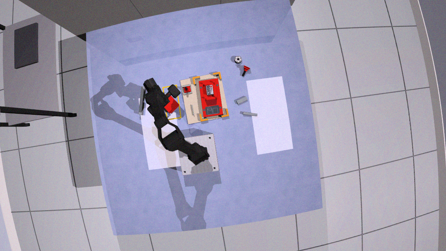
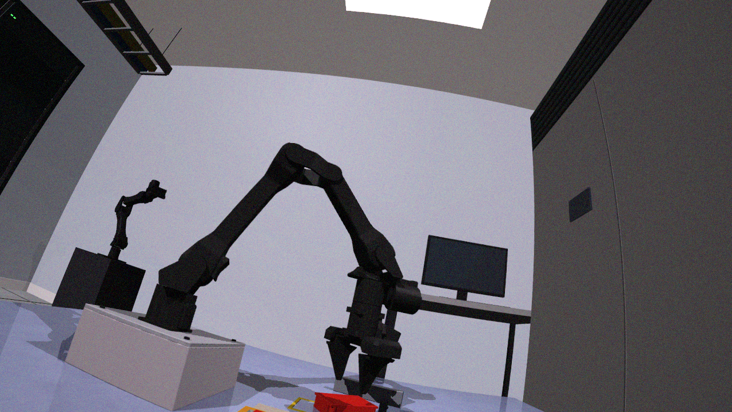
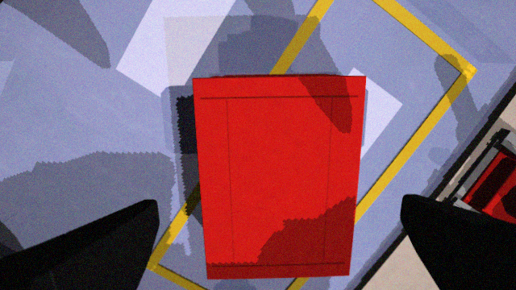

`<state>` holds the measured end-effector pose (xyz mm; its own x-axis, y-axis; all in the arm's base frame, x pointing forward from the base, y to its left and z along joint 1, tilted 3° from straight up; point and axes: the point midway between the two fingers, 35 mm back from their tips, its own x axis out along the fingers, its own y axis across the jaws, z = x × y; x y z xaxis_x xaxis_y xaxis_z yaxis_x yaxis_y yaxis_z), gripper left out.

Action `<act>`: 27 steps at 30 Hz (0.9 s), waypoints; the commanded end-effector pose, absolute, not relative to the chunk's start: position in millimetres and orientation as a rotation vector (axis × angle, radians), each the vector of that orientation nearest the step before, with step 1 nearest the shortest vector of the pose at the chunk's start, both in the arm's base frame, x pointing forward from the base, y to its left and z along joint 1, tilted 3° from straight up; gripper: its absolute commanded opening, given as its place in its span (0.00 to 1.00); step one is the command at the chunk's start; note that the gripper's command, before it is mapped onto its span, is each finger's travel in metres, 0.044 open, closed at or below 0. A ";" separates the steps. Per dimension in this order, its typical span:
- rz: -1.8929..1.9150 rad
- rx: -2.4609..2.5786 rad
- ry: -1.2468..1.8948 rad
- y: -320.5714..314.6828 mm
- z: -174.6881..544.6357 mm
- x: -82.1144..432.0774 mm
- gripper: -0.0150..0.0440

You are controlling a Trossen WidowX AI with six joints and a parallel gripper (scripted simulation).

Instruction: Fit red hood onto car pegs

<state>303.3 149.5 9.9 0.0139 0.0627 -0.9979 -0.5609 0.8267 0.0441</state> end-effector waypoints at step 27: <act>0.506 -0.427 1.488 148.5 -10.7 302.3 1.00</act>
<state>302.6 149.4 -8.0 0.0140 0.0627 -0.9979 -0.5615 0.8263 0.0440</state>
